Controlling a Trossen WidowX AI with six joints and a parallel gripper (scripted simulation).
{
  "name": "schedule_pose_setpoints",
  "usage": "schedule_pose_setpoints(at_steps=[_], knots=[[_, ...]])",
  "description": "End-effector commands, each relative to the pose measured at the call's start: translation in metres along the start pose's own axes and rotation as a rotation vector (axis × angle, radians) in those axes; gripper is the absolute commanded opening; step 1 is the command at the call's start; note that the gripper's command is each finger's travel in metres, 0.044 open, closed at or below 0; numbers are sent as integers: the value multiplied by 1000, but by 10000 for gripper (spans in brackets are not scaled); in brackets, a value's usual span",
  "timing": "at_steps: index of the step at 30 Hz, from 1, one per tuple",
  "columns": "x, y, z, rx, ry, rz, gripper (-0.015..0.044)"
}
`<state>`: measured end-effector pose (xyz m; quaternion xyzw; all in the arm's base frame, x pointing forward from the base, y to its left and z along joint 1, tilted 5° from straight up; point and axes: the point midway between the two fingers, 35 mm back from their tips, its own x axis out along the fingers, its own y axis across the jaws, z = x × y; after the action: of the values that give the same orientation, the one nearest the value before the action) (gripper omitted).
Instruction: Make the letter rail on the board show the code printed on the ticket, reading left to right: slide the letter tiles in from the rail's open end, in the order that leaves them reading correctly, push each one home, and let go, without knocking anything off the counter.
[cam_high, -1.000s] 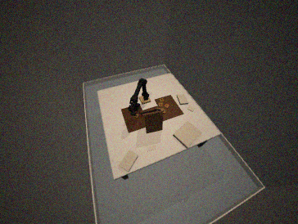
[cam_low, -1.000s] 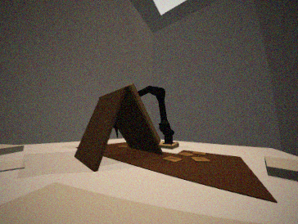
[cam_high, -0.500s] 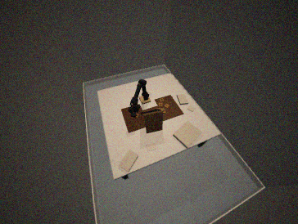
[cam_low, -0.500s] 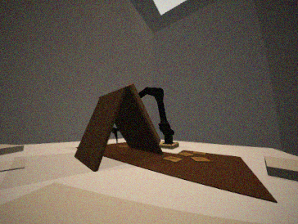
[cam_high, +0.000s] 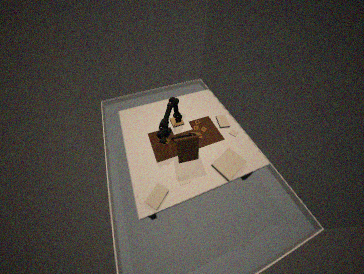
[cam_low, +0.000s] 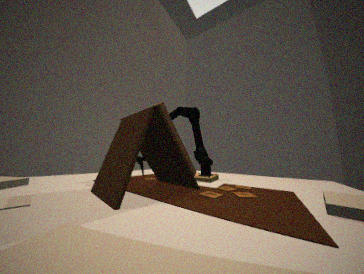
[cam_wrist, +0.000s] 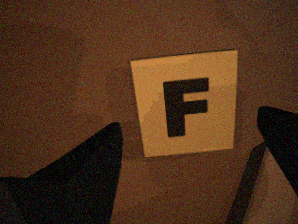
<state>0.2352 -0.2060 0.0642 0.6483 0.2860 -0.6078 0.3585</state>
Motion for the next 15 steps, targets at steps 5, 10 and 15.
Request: schedule_pose_setpoints(at_steps=[5,10,15], knots=[[11,-1,0,5,-3,-3,340],[18,-1,0,5,-3,-4,340],[19,-1,0,5,-3,-4,340]])
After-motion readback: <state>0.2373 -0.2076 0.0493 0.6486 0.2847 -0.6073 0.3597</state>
